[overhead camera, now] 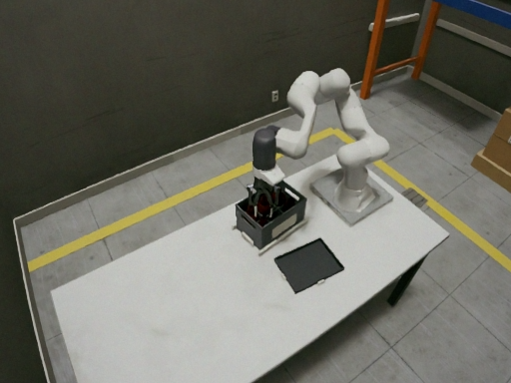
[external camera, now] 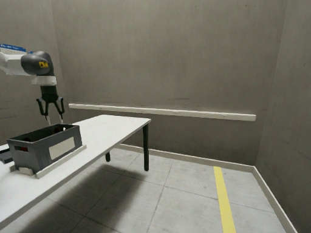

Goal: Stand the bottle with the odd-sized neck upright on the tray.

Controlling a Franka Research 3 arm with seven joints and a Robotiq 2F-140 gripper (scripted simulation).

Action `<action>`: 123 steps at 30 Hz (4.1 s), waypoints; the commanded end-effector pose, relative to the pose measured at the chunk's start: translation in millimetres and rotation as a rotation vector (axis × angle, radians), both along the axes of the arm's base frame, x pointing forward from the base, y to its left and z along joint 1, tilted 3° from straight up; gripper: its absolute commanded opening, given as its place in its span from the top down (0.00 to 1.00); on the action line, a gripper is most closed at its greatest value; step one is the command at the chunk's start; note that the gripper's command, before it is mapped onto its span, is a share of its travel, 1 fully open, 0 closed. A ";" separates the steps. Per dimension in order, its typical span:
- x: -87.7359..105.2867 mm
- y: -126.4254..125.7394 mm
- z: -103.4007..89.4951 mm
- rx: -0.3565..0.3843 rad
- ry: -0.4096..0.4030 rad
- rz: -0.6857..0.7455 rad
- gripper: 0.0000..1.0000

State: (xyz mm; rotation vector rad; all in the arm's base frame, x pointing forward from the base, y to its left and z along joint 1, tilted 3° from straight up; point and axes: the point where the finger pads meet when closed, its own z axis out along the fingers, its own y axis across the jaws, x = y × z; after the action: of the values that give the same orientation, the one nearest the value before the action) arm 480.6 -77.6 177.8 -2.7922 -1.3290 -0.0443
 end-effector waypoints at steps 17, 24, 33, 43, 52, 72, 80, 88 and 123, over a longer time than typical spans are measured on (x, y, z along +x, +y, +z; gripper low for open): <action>0.2 -0.3 -1.0 -0.004 0.000 -0.002 0.56; 0.2 -0.3 -1.0 -0.004 0.000 -0.002 0.56; 0.4 -0.7 -1.0 -0.004 0.000 -0.002 0.56; 0.4 -0.8 -1.0 -0.004 0.000 -0.002 0.56; 0.4 -0.8 -1.0 -0.004 0.000 -0.002 0.56; 0.4 -0.8 -1.0 -0.004 0.000 -0.002 0.56; 0.4 -0.8 -1.1 -0.004 0.000 -0.002 0.56; 0.4 -0.7 -3.5 -0.004 0.000 -0.003 0.56; 0.6 1.1 -37.4 -0.004 0.000 -0.003 0.56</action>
State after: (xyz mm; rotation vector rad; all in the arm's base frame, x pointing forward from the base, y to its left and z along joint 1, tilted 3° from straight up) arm 479.1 -76.8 142.9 -2.7894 -1.3324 -0.0348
